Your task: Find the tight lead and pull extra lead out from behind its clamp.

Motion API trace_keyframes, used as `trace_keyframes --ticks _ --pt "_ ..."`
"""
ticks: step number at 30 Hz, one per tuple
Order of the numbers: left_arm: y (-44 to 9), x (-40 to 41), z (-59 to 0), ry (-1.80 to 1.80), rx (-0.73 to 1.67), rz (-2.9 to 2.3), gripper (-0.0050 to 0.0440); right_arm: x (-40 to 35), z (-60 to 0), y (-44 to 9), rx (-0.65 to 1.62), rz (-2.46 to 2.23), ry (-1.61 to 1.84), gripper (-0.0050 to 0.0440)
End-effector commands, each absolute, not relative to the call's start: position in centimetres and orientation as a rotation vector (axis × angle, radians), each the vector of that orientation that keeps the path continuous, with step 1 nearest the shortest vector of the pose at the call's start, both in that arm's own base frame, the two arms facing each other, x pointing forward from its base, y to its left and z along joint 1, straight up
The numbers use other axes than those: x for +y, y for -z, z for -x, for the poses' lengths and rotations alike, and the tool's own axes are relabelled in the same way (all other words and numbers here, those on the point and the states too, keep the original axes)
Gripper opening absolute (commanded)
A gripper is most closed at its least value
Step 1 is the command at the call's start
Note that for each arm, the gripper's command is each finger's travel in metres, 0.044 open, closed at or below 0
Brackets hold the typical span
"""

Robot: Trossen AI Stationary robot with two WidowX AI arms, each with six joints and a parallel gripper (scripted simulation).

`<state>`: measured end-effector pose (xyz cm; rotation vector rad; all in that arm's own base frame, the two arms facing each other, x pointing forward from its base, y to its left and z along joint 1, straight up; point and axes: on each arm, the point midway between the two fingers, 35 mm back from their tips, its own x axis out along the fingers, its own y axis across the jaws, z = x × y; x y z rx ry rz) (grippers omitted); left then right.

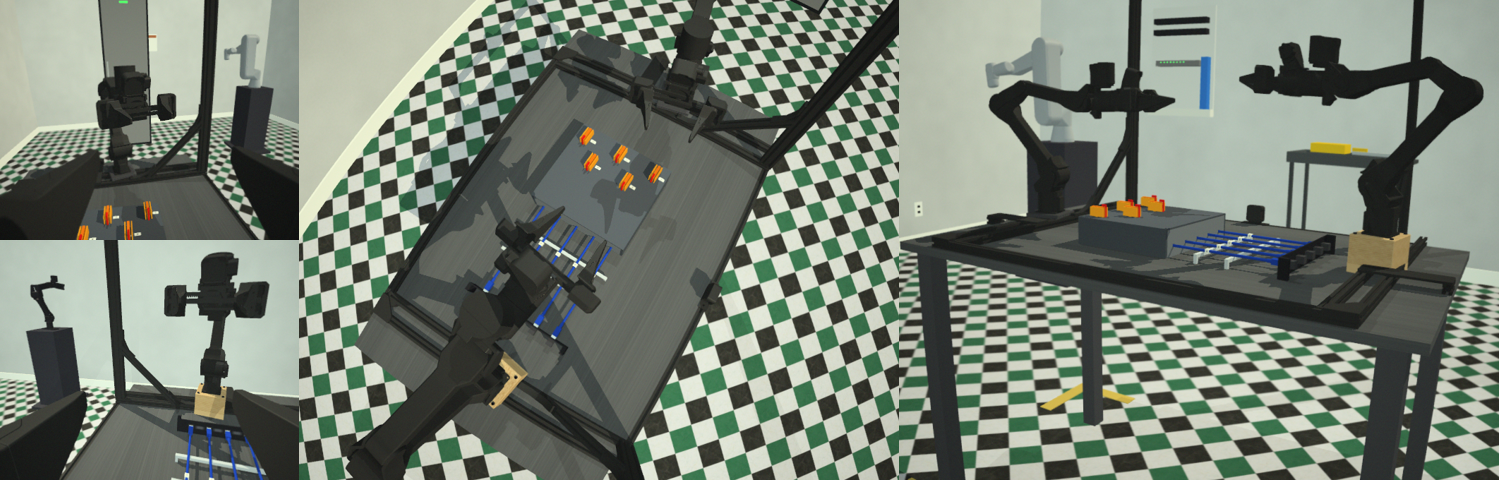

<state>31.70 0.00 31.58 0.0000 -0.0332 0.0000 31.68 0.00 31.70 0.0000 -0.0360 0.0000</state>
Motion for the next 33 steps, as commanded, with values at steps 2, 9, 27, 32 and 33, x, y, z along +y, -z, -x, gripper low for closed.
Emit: trace_keyframes --ticks 2,9,27,32,33 --pt "-32.3 0.0 -31.6 0.000 -0.050 0.000 0.0400 0.0 -31.6 -32.3 -0.050 0.000 0.000 0.0400" --pt "-32.3 0.0 -31.6 0.000 -0.050 0.000 0.0400 0.0 -31.6 -32.3 -0.050 0.000 0.000 0.0400" --pt "-23.1 5.4 -30.8 -0.044 0.573 0.043 0.0209 0.0 -31.6 -32.3 -0.050 0.000 0.000 0.0440" --pt "-18.6 8.2 -30.4 -0.067 0.829 0.063 0.0209 0.0 -31.6 -32.3 -0.050 0.000 0.000 0.0440" --pt "-18.6 8.2 -30.4 -0.067 0.829 0.063 0.0209 0.0 -31.6 -32.3 -0.050 0.000 0.000 0.0440"
